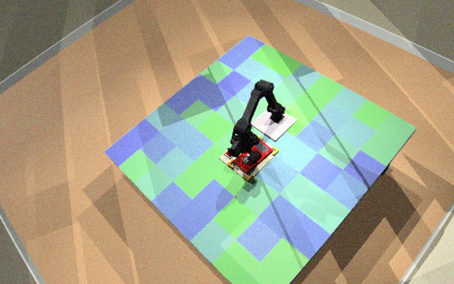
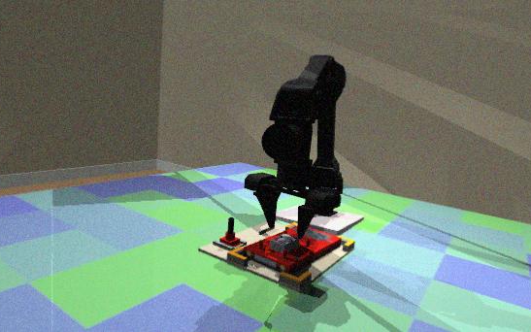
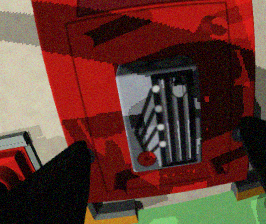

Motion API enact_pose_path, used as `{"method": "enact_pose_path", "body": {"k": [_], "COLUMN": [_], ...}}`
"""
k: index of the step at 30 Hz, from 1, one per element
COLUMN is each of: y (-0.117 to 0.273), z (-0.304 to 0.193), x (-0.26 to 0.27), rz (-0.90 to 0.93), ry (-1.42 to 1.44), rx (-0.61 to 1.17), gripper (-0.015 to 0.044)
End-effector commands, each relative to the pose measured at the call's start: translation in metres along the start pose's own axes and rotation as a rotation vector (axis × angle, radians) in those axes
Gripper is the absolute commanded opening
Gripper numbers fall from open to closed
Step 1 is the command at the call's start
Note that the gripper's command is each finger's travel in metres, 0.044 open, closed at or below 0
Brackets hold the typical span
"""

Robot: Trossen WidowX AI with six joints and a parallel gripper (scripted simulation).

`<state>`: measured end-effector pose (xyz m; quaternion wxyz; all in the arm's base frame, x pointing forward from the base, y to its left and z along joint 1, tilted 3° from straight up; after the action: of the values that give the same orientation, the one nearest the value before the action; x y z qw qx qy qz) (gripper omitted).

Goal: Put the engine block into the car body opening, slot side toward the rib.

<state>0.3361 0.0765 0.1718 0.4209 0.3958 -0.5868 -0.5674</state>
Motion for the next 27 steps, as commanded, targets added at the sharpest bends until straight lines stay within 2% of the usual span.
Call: {"method": "enact_pose_path", "body": {"k": [1, 10, 27], "y": [0.0004, 0.0004, 0.0004], "z": [0.0001, 0.0001, 0.0001], "x": [0.0, 0.0, 0.0], "rz": [-0.004, -0.004, -0.004], "ry": [0.004, 0.004, 0.004], "rx": [-0.004, -0.004, -0.004], "gripper": [0.023, 0.0, 0.0]}}
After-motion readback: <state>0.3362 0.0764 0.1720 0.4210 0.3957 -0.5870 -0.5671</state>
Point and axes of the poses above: the point midway between the two fingers, 35 mm back from their tips, its own y axis back along the fingers, its own x axis across the jaws, z = x × y, the point moved 10 cm from there along y, back along the fingers, and after that the axes turned 15 degrees about -y, right-handed, at the moved point
